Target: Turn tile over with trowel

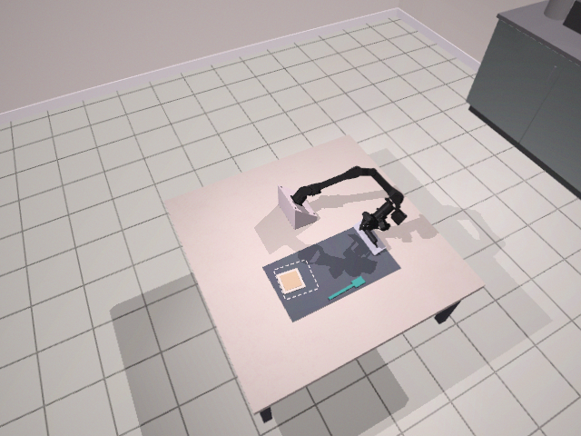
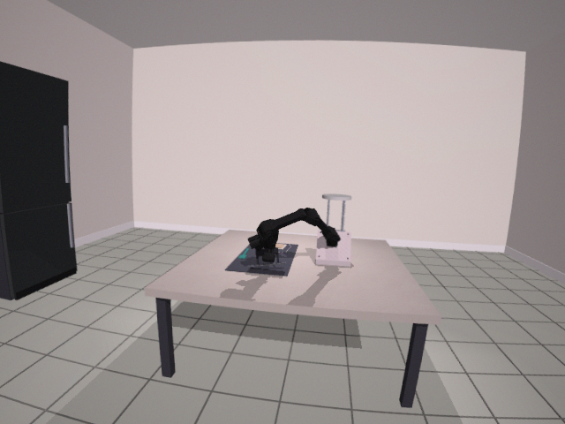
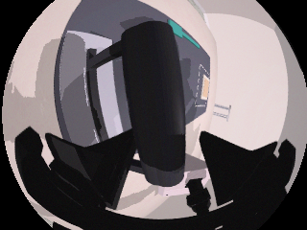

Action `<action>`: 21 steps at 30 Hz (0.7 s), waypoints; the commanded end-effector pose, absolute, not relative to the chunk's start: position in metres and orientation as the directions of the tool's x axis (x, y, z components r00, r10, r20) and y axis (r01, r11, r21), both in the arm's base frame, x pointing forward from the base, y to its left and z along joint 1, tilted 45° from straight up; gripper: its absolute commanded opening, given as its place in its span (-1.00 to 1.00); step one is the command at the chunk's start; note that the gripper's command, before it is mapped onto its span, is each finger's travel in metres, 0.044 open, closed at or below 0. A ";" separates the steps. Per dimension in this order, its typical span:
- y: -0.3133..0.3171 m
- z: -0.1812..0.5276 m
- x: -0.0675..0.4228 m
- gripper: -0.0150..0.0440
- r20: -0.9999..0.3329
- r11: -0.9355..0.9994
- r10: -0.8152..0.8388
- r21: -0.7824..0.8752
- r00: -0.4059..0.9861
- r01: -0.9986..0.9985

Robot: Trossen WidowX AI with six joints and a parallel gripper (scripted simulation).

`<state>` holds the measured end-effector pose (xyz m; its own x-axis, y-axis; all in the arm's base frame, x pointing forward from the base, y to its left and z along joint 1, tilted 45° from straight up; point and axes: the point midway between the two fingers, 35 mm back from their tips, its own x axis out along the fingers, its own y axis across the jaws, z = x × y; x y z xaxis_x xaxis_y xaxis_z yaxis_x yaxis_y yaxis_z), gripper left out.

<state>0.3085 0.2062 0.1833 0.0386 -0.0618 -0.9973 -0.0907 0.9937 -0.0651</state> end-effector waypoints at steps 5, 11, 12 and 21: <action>0.160 0.201 0.285 0.53 -0.997 0.994 -0.063 -0.067 0.046 -0.085; 0.160 0.201 0.285 0.53 -0.997 0.994 -0.063 -0.067 0.046 -0.085; 0.160 0.201 0.285 0.53 -0.997 0.994 -0.063 -0.067 0.046 -0.085; 0.160 0.201 0.285 0.53 -0.997 0.994 -0.063 -0.067 0.046 -0.085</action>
<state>0.2848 0.1612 0.2017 0.0466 -0.0587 -0.9972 -0.0846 0.9945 -0.0625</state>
